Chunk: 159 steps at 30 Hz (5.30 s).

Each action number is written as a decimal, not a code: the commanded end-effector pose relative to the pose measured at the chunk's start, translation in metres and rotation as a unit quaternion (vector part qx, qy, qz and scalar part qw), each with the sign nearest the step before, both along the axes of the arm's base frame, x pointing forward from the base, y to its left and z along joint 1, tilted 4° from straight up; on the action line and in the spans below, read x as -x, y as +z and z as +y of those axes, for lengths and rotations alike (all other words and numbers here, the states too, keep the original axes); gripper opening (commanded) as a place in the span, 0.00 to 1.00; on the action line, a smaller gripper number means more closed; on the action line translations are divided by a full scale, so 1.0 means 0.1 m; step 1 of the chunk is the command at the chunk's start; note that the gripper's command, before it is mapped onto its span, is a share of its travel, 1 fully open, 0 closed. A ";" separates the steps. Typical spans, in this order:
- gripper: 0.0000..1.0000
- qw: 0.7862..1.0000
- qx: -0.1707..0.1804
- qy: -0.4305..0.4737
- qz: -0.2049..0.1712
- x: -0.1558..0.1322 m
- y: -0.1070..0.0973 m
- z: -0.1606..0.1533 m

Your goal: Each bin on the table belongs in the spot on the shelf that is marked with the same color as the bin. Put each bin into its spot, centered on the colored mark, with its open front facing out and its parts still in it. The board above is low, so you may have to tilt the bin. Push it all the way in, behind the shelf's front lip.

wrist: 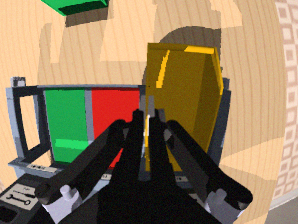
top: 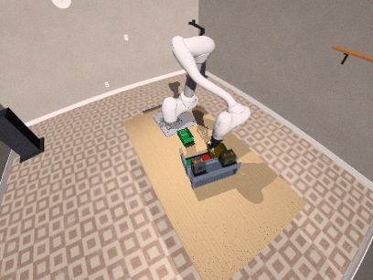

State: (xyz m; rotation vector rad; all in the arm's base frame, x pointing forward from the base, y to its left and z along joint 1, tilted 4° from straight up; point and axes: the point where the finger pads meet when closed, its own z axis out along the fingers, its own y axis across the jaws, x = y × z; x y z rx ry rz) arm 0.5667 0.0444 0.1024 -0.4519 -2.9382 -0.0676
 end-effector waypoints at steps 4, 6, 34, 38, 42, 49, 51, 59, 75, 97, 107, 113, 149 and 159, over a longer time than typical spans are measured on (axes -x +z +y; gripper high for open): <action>0.10 1.000 0.003 -0.002 -0.004 -0.01 -0.02 -0.01; 0.10 1.000 0.004 -0.002 -0.005 -0.01 -0.01 -0.01; 0.10 1.000 0.005 -0.002 -0.005 -0.01 0.00 0.01; 0.10 1.000 0.005 -0.002 -0.006 -0.01 0.00 0.01; 0.10 1.000 0.005 -0.002 -0.007 -0.02 0.00 0.00; 0.10 1.000 0.006 -0.002 -0.009 -0.04 0.00 0.00; 0.10 1.000 0.006 -0.003 -0.010 -0.05 0.00 0.00; 0.10 1.000 0.008 -0.003 -0.016 -0.09 -0.01 -0.02; 0.10 1.000 0.011 -0.003 -0.024 -0.16 -0.01 -0.04; 0.10 1.000 0.011 -0.003 -0.025 -0.18 -0.01 -0.04; 0.10 1.000 0.011 -0.003 -0.026 -0.20 0.00 -0.04; 0.10 1.000 0.011 -0.003 -0.027 -0.21 0.00 -0.04; 0.10 0.999 0.012 -0.003 -0.031 -0.22 0.00 -0.04; 0.10 0.999 0.015 -0.004 -0.040 -0.22 -0.02 -0.05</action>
